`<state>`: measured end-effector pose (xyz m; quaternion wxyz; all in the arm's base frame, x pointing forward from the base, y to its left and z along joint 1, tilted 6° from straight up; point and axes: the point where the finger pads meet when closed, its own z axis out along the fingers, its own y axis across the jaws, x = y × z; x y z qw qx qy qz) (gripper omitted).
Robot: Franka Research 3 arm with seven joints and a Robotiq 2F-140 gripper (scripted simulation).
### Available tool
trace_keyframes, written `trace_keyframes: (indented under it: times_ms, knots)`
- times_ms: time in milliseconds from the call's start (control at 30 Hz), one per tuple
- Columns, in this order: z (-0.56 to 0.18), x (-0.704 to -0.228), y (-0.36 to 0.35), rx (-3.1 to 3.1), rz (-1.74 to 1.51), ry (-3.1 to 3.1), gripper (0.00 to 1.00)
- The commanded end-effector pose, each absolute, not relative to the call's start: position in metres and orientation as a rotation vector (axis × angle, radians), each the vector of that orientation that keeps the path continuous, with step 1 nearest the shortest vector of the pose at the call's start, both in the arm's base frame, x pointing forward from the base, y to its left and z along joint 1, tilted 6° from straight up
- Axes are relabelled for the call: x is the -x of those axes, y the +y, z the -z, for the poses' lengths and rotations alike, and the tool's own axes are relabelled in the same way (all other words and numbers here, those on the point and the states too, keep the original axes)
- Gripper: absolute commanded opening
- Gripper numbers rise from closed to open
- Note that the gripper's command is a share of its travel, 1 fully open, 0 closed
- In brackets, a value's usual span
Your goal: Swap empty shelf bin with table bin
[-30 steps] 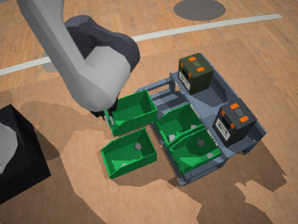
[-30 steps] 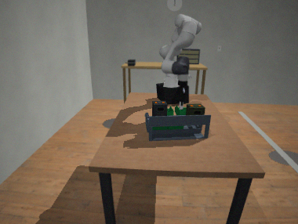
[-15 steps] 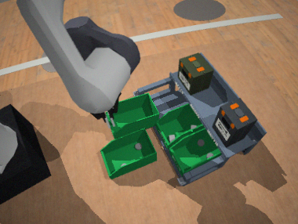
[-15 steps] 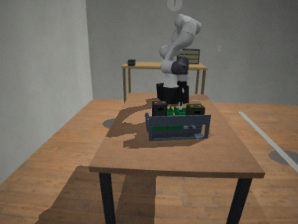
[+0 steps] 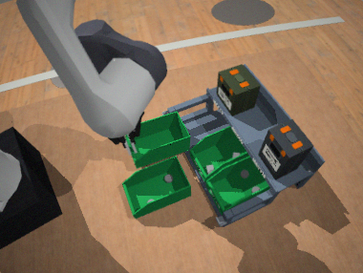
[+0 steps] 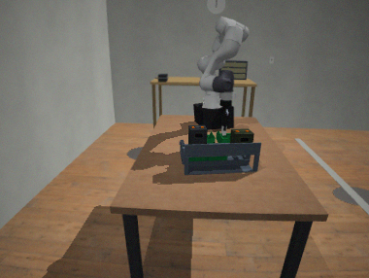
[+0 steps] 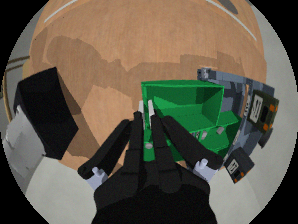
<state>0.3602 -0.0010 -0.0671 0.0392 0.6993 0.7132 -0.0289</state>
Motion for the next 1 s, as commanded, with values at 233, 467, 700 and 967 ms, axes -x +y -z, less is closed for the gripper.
trace_keyframes:
  times_ms: [233,467,700,967]
  knots:
    - [0.067,-0.348,-0.002,-2.128,0.088,2.197,0.0]
    - [0.067,-0.338,-0.002,-2.128,0.088,2.197,0.0]
    - [0.067,-0.334,-0.002,-2.128,0.088,2.197,0.0]
    - [0.067,-0.332,-0.002,-2.128,0.088,2.197,0.0]
